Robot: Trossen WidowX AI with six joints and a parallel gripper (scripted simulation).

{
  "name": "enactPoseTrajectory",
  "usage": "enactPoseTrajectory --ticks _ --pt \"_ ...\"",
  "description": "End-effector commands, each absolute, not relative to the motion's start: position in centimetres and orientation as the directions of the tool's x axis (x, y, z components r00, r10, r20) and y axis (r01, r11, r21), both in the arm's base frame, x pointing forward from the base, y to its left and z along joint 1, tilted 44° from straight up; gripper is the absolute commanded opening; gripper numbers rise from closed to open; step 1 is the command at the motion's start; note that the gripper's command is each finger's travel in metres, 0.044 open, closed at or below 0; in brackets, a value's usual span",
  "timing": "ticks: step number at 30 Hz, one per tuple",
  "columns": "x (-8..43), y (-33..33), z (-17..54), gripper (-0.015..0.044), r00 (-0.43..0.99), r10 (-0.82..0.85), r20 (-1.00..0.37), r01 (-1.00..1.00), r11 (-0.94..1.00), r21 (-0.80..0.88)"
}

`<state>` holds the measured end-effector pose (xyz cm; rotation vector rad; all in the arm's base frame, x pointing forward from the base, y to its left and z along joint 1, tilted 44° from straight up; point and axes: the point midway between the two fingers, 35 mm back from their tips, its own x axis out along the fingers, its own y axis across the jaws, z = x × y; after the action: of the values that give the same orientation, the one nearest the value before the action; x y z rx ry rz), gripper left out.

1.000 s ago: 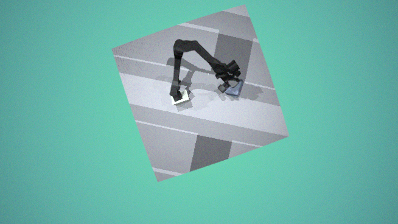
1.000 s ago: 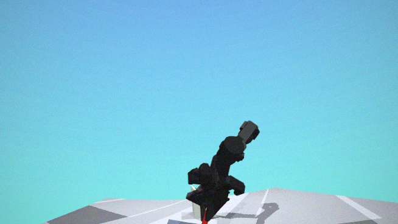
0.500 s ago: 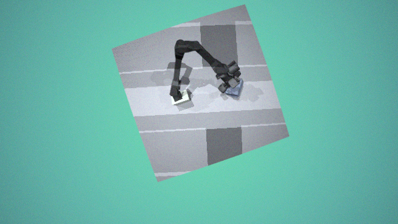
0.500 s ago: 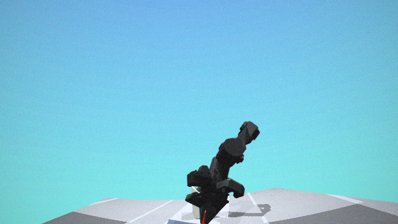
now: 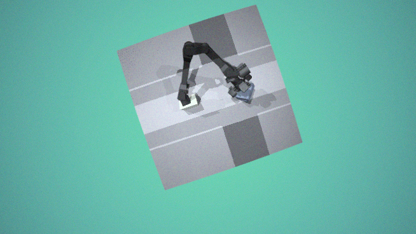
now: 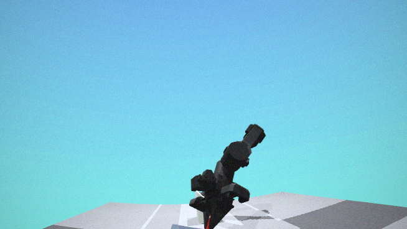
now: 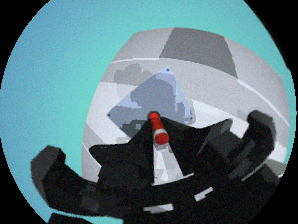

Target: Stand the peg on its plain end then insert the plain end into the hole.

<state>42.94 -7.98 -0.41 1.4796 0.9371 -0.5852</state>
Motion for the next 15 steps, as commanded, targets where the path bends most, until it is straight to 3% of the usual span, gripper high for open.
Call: enactPoseTrajectory --ticks 1,12,15 --pt "42.94 -7.98 -0.39 0.0131 0.545 0.212 -0.811 0.822 0.056 0.567" --pt "42.83 -8.05 -0.17 0.042 0.545 0.212 -0.812 0.822 0.055 0.566" --pt "42.63 -8.17 0.2 0.044 0.544 0.211 -0.812 0.823 0.055 0.566"
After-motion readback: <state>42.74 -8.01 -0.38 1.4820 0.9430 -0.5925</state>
